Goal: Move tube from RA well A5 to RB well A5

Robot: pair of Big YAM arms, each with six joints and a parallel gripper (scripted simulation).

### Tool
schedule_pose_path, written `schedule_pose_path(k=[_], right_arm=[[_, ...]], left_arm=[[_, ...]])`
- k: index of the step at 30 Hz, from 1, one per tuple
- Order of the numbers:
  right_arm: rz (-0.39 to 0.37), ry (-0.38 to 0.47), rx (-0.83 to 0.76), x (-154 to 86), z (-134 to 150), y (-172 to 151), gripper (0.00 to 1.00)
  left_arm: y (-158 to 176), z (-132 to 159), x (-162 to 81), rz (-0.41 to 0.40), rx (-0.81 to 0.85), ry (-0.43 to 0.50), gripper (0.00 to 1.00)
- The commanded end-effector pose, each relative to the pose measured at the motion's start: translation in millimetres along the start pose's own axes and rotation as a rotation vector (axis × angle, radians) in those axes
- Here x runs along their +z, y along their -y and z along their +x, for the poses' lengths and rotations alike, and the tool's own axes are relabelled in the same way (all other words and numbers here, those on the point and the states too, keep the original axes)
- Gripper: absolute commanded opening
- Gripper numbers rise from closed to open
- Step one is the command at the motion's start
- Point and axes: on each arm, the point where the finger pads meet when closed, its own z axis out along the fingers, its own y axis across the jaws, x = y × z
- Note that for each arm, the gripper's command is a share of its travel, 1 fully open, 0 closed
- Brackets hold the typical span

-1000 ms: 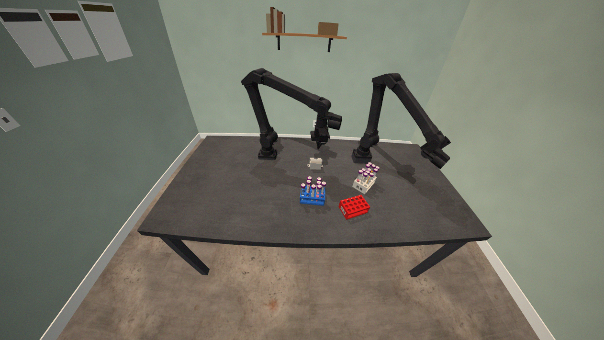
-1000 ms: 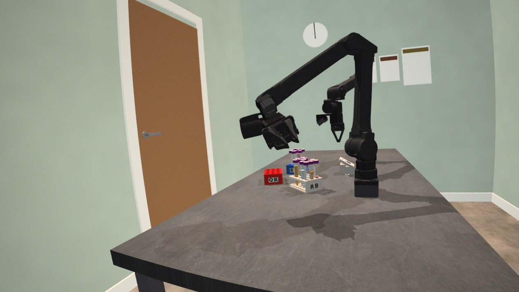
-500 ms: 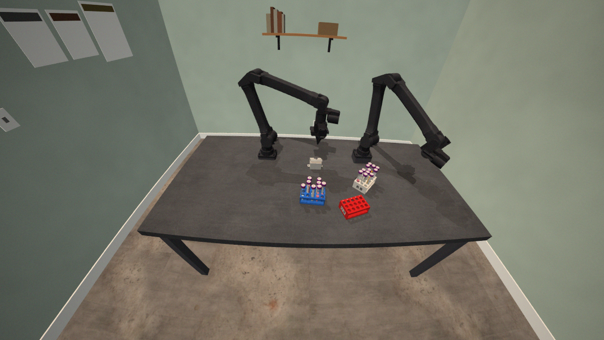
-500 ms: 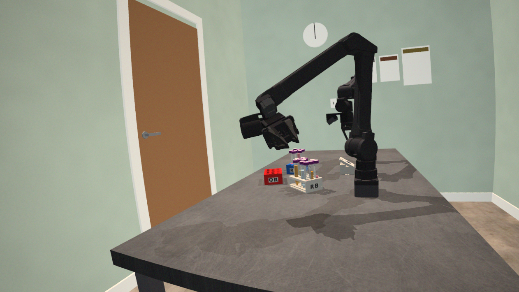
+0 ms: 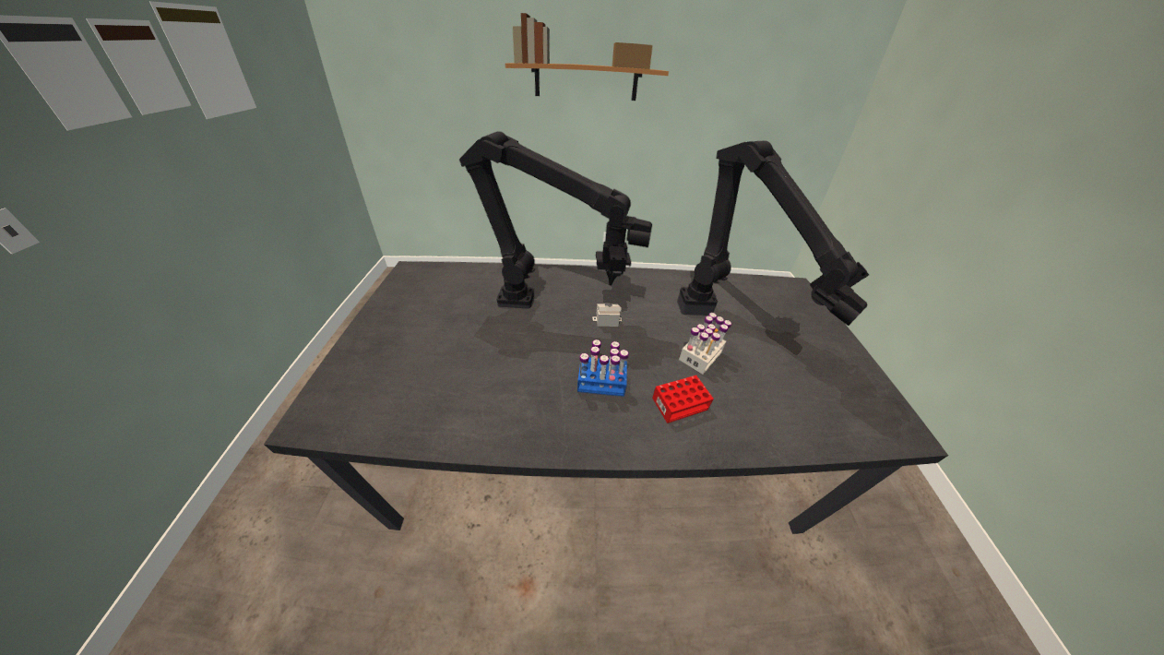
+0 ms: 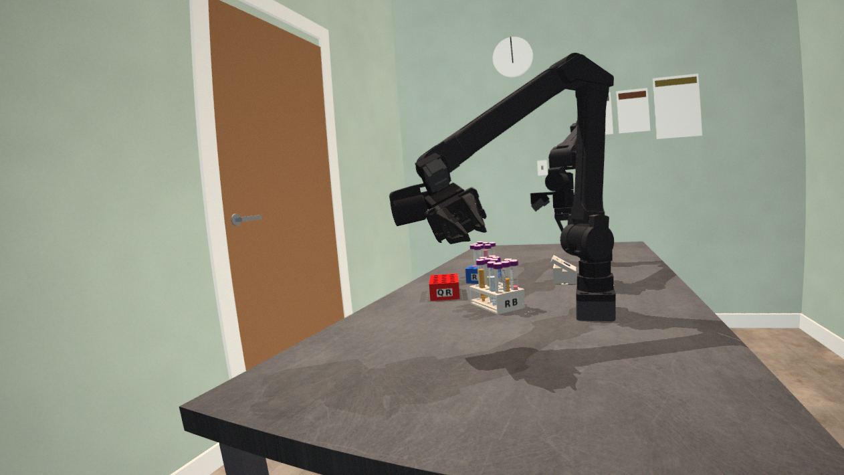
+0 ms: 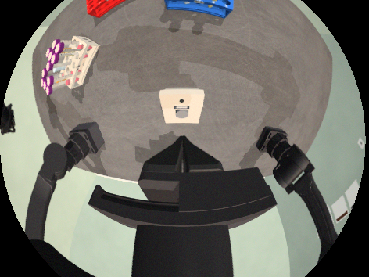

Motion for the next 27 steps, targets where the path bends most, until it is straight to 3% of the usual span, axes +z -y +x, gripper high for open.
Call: schedule_pose_path(k=[1, 7, 8, 9, 22, 24, 25, 27], right_arm=[[0.0, 0.002, -0.008, 10.7, -3.8, -5.4, 0.0], [-0.005, 0.003, -0.005, 17.7, -5.6, -7.7, 0.0], [-0.031, 0.011, -0.002, 9.8, -8.8, -18.0, 0.0], [0.0, 0.002, -0.002, 23.5, -5.6, -5.4, 0.0], [0.0, 0.002, -0.005, 51.5, -4.1, -5.3, 0.0], [0.0, 0.002, -0.005, 51.5, -4.1, -5.3, 0.0], [-0.04, 0.013, -0.005, 38.9, -8.7, -22.7, 0.0], [0.0, 0.002, -0.005, 57.1, -3.2, -5.5, 0.0]], left_arm=[[3.6, -11.8, -3.1, 0.008, -0.029, 0.003, 0.3], [3.6, -11.8, -3.1, 0.008, -0.029, 0.003, 0.3], [3.6, -11.8, -3.1, 0.008, -0.029, 0.003, 0.3], [3.6, -11.8, -3.1, 0.008, -0.029, 0.003, 0.3], [3.6, -11.8, -3.1, 0.008, -0.029, 0.003, 0.3], [3.6, -11.8, -3.1, 0.008, -0.029, 0.003, 0.3], [3.6, -11.8, -3.1, 0.008, -0.029, 0.003, 0.3], [3.6, -11.8, -3.1, 0.008, -0.029, 0.003, 0.3]])
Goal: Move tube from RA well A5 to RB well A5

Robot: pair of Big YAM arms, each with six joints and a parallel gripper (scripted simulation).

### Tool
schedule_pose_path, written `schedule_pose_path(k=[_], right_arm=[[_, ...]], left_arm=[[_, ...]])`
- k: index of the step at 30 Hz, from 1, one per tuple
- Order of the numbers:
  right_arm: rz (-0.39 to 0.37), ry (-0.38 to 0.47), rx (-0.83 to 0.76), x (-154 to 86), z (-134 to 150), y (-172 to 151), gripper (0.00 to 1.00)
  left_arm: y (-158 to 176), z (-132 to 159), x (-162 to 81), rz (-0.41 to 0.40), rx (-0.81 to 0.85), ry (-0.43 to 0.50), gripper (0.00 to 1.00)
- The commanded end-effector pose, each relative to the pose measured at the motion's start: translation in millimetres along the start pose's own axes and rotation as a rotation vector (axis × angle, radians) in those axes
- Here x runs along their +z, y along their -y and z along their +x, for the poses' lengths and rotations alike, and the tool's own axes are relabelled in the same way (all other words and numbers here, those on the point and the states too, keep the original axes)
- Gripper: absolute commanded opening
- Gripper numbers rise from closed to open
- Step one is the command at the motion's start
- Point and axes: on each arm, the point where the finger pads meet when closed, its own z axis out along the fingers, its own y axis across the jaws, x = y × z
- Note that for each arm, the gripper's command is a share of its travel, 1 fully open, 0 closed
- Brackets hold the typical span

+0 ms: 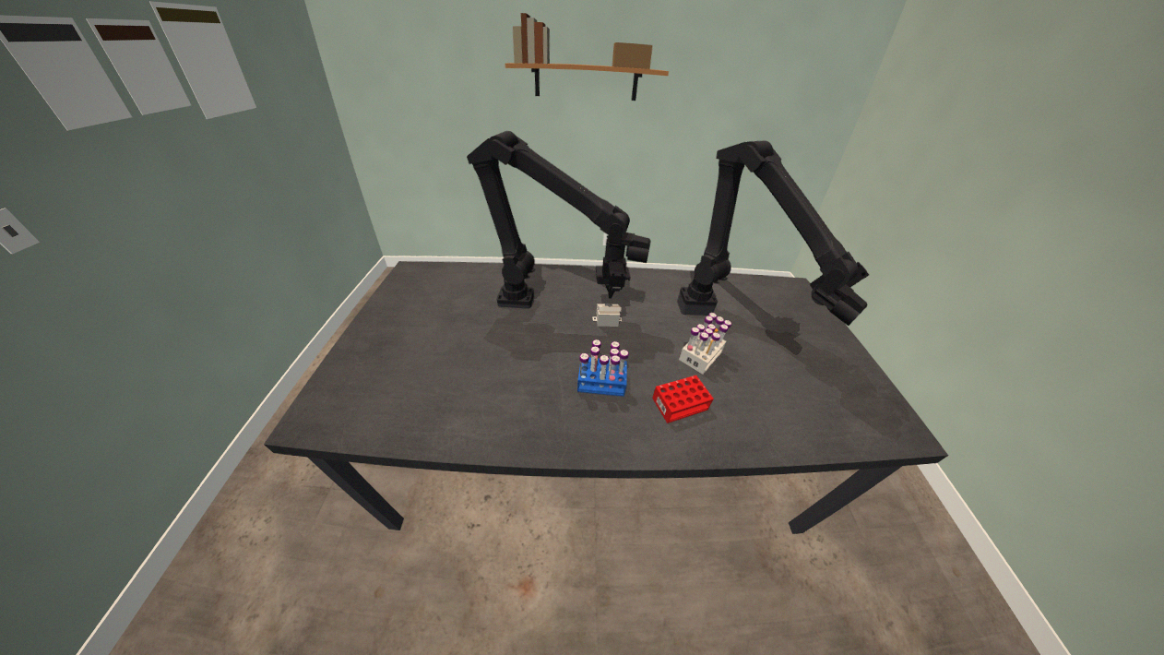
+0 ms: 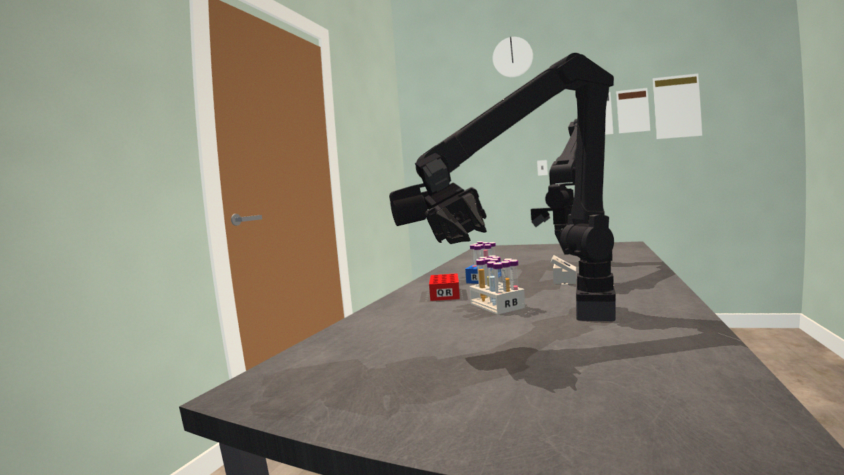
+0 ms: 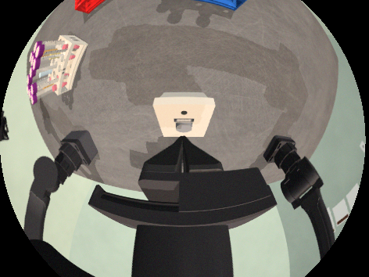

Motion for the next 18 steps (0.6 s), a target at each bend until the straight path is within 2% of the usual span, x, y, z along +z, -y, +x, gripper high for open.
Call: schedule_pose_path(k=[1, 6, 7, 8, 18], right_arm=[[0.001, 0.001, -0.004, 9.2, -1.2, -2.2, 0.0], [0.001, 0.001, -0.004, 18.4, 1.0, -1.9, 0.0], [-0.037, 0.012, -0.004, 5.3, -3.6, -18.8, 0.0], [-0.045, 0.014, -0.004, 2.0, -4.6, -22.5, 0.0], [0.001, 0.001, -0.004, 21.8, 1.7, -1.5, 0.0]], left_arm=[[3.6, -11.8, -3.1, 0.008, -0.029, 0.003, 0.3], [3.6, -11.8, -3.1, 0.008, -0.029, 0.003, 0.3], [3.6, -11.8, -3.1, 0.008, -0.029, 0.003, 0.3], [3.6, -11.8, -3.1, 0.008, -0.029, 0.003, 0.3], [3.6, -11.8, -3.1, 0.008, -0.029, 0.003, 0.3]])
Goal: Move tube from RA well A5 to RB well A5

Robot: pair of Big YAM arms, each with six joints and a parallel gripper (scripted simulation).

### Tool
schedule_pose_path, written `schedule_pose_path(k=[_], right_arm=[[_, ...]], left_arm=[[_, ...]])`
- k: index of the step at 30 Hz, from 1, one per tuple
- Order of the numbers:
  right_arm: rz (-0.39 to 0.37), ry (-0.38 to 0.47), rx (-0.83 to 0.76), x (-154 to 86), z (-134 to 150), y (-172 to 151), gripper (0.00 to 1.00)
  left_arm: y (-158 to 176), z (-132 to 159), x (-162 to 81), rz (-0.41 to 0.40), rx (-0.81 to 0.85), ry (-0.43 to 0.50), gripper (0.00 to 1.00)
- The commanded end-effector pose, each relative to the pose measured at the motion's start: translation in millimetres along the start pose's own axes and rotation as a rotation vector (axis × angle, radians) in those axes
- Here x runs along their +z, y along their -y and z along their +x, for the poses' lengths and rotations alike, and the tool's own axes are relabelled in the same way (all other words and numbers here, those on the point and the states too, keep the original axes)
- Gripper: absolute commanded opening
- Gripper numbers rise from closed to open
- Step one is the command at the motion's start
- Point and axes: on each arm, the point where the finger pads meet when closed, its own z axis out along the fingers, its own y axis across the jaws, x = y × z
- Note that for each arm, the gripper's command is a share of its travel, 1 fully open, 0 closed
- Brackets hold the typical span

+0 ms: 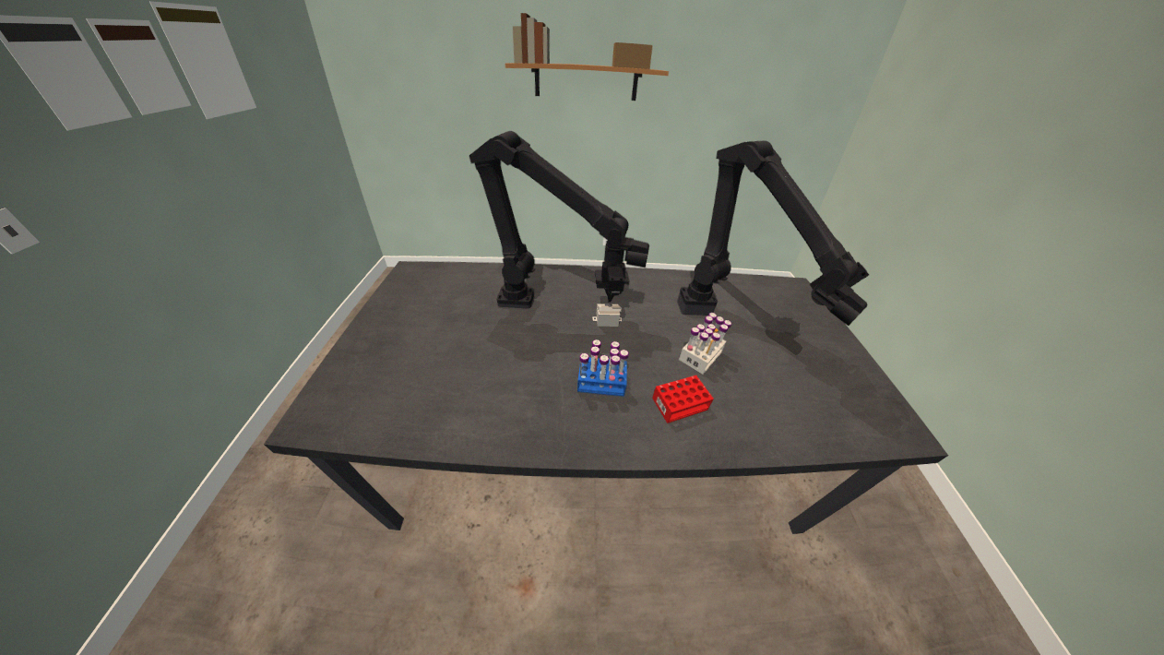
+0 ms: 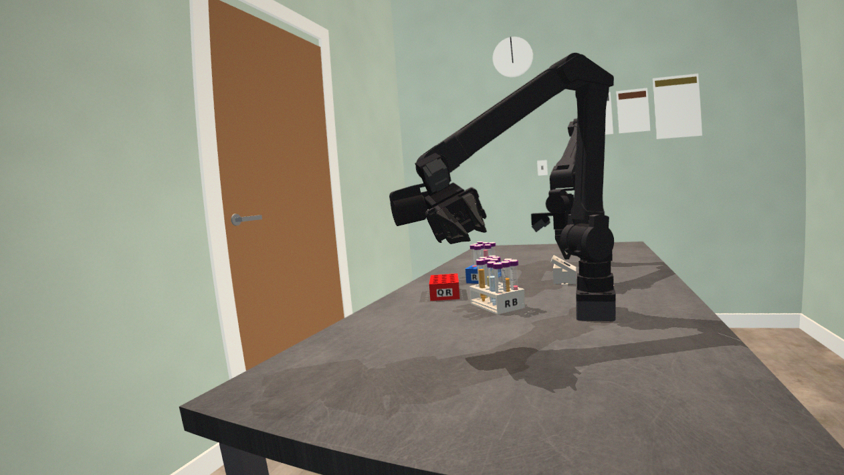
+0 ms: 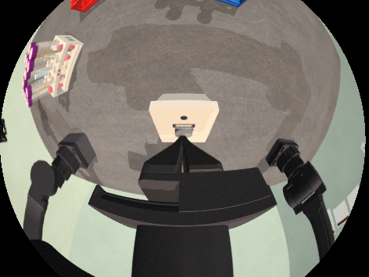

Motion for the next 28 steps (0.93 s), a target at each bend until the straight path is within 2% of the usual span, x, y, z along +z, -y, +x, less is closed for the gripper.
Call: schedule_pose_path(k=[1, 9, 13, 14, 19, 28], right_arm=[[0.005, 0.0, -0.004, 6.8, 1.7, -1.8, 0.0], [-0.009, 0.004, -0.004, 7.3, 0.4, -8.1, 0.0], [0.005, 0.0, -0.003, 13.3, 2.1, -1.3, 0.0], [-0.019, 0.007, -0.003, 3.8, -1.4, -13.9, 0.0], [0.005, 0.0, -0.001, 17.2, 1.7, -1.0, 0.0], [0.006, 0.0, 0.0, 25.1, 1.2, 0.0, 0.0]], left_arm=[[3.6, -11.8, -3.1, 0.008, -0.029, 0.003, 0.3], [3.6, -11.8, -3.1, 0.008, -0.029, 0.003, 0.3], [3.6, -11.8, -3.1, 0.008, -0.029, 0.003, 0.3], [3.6, -11.8, -3.1, 0.008, -0.029, 0.003, 0.3], [3.6, -11.8, -3.1, 0.008, -0.029, 0.003, 0.3], [3.6, -11.8, -3.1, 0.008, -0.029, 0.003, 0.3]])
